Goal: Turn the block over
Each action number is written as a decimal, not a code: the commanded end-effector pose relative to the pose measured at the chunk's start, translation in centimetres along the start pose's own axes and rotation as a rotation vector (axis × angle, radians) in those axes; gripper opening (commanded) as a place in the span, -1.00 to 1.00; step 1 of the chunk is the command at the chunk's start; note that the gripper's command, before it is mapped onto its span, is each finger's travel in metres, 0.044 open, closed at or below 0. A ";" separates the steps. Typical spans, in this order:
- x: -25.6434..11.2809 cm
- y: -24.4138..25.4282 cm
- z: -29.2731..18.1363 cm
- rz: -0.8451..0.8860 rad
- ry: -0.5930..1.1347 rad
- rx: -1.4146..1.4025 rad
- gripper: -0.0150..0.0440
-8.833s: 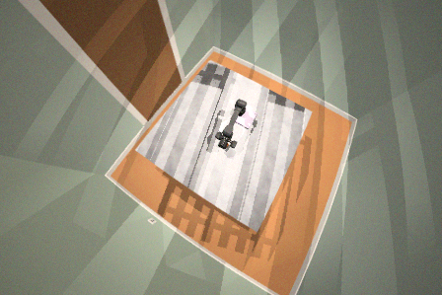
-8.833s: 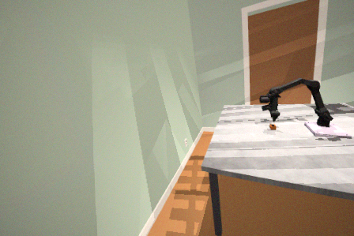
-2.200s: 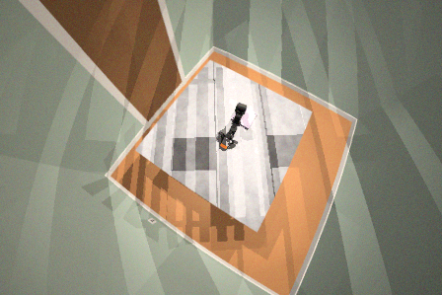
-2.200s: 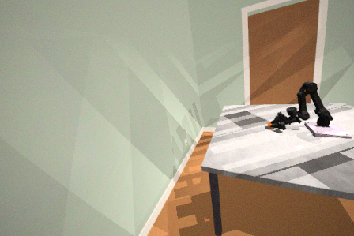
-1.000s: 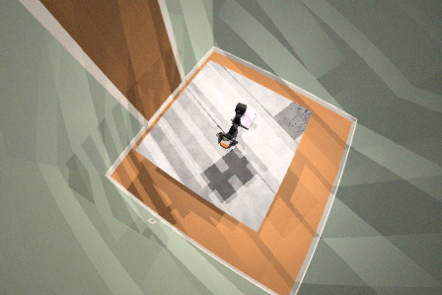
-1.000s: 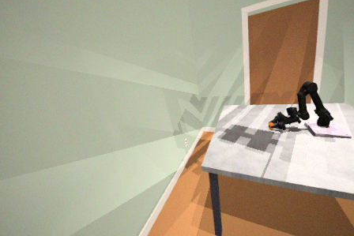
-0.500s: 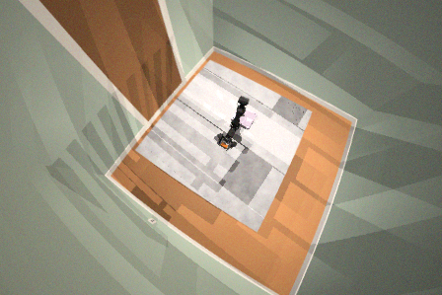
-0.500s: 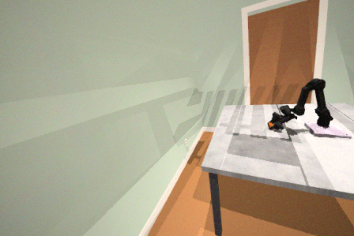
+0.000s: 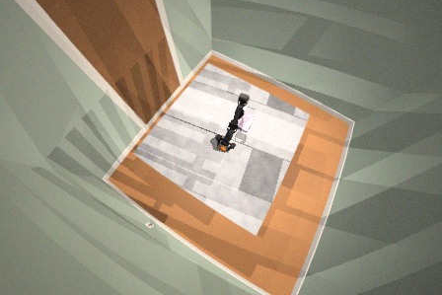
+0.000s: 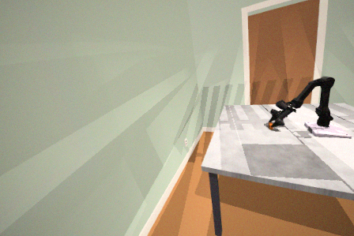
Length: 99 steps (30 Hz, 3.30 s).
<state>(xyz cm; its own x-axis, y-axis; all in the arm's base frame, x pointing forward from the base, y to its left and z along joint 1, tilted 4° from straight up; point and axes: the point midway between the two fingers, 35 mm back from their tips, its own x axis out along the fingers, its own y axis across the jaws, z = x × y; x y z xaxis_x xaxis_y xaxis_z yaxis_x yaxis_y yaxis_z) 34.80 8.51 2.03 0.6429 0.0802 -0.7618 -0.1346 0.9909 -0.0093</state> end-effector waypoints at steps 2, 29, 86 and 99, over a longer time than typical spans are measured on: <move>-5.6 -0.1 1.8 0.022 0.154 0.025 1.00; -4.7 0.0 6.2 0.025 0.625 0.014 1.00; 1.2 0.1 1.2 0.029 0.740 0.017 0.56; 1.2 0.1 1.2 0.029 0.740 0.017 0.19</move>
<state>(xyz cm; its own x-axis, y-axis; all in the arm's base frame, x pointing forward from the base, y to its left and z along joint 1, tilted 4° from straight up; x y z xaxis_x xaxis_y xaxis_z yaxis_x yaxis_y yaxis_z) 36.55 8.86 2.00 -0.0348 0.0163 -0.9993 -0.1277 0.9916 0.0206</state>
